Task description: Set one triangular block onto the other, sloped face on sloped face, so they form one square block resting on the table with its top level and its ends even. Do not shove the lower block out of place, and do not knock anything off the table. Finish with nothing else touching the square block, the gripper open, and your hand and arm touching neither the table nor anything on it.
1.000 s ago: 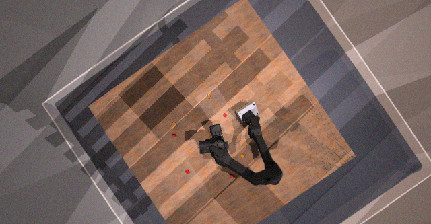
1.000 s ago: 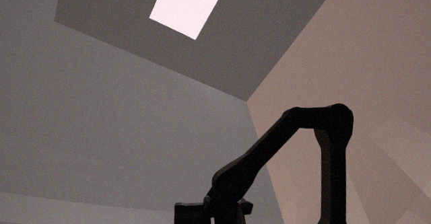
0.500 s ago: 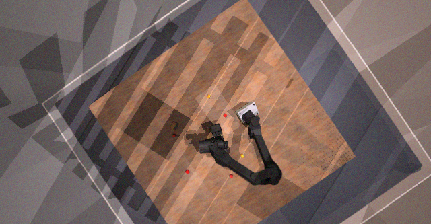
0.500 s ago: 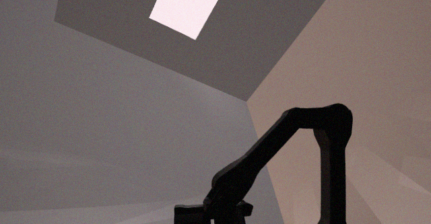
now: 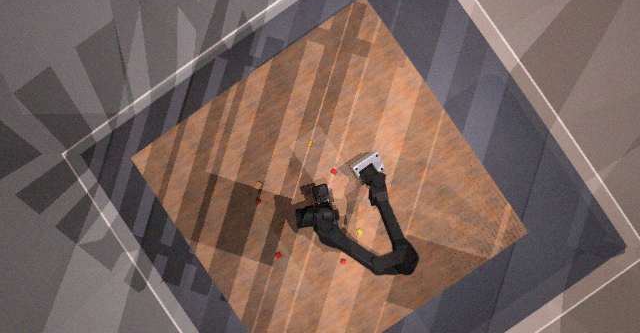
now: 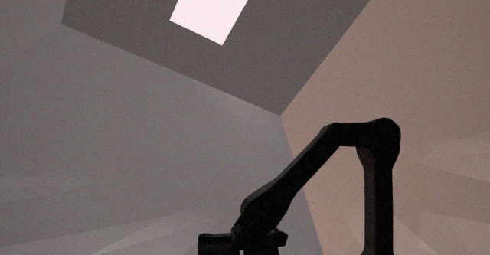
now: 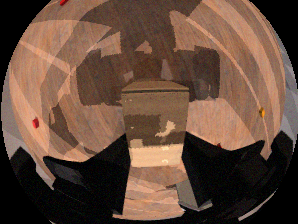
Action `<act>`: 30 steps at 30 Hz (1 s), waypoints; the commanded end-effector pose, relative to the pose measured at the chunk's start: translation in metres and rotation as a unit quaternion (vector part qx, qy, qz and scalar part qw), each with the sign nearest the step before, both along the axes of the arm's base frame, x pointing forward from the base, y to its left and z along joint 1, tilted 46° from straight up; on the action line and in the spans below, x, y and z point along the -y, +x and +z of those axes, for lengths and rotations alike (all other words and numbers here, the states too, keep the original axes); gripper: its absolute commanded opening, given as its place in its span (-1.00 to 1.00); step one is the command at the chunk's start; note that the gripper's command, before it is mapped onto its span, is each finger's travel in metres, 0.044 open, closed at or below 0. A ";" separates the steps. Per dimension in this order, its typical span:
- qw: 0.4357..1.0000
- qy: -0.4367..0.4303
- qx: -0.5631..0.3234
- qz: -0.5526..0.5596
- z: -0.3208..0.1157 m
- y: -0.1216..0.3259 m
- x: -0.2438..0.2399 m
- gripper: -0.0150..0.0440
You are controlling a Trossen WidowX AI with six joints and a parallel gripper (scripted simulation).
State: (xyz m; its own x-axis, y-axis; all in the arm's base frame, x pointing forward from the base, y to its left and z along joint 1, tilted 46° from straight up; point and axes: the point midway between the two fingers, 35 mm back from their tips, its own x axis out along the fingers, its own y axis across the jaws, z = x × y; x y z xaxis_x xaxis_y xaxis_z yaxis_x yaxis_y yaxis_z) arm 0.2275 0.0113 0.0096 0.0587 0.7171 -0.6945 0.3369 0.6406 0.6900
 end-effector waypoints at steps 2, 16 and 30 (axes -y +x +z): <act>1.000 0.004 -0.003 -0.003 -0.001 -0.001 -0.001 -0.49; 1.000 0.000 0.000 -0.001 -0.001 0.001 -0.001 -0.49; 1.000 0.000 0.000 -0.002 -0.001 0.001 -0.001 0.31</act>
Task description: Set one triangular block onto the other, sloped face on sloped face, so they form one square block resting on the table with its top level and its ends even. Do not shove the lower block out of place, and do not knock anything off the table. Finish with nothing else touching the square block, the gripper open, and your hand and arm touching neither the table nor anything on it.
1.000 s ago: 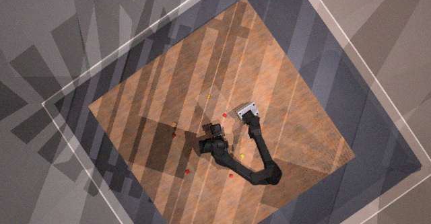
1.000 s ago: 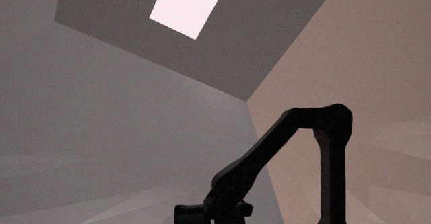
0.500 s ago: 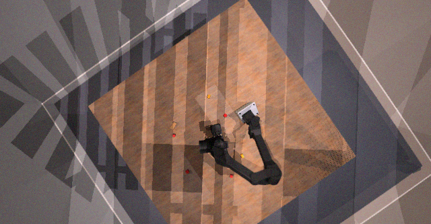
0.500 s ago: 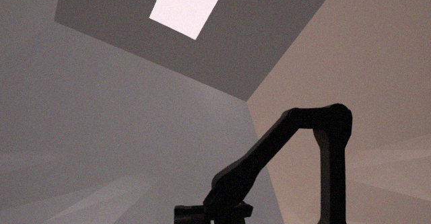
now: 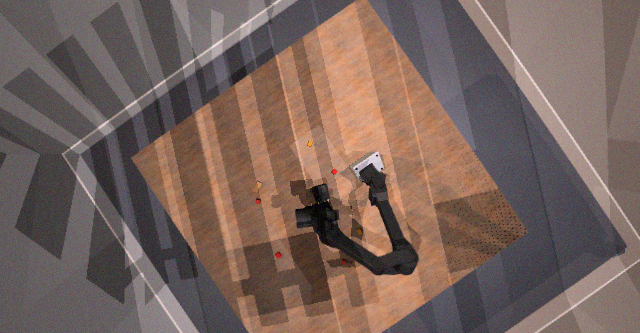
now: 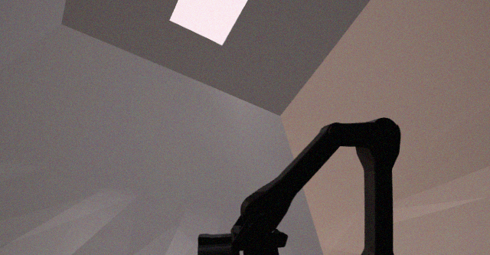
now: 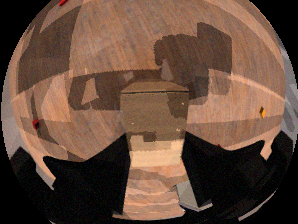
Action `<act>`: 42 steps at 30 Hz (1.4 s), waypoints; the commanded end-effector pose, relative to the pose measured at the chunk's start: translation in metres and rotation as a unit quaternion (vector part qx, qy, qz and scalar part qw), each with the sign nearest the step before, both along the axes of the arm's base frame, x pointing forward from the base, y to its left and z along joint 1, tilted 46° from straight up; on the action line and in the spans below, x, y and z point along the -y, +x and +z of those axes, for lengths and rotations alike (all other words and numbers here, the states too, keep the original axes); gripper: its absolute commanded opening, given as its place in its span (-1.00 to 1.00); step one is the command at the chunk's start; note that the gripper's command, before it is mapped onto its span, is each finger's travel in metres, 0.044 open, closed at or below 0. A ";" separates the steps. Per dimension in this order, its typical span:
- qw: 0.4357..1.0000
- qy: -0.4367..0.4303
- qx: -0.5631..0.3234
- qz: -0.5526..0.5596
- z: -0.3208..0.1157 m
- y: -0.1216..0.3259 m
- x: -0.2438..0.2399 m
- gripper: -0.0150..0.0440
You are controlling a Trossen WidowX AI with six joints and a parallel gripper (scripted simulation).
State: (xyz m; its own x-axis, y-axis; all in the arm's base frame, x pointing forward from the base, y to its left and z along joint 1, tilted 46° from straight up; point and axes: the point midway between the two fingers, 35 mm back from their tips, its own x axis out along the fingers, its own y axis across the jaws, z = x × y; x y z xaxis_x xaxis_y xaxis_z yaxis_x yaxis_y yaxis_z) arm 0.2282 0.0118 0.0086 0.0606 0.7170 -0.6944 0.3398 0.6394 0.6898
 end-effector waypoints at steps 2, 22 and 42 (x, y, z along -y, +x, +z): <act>1.000 0.000 0.000 0.000 0.000 0.000 0.000 0.49; 1.000 -0.004 -0.001 -0.001 0.060 -0.002 0.066 1.00; 1.000 -0.001 0.000 -0.009 0.070 -0.004 0.077 1.00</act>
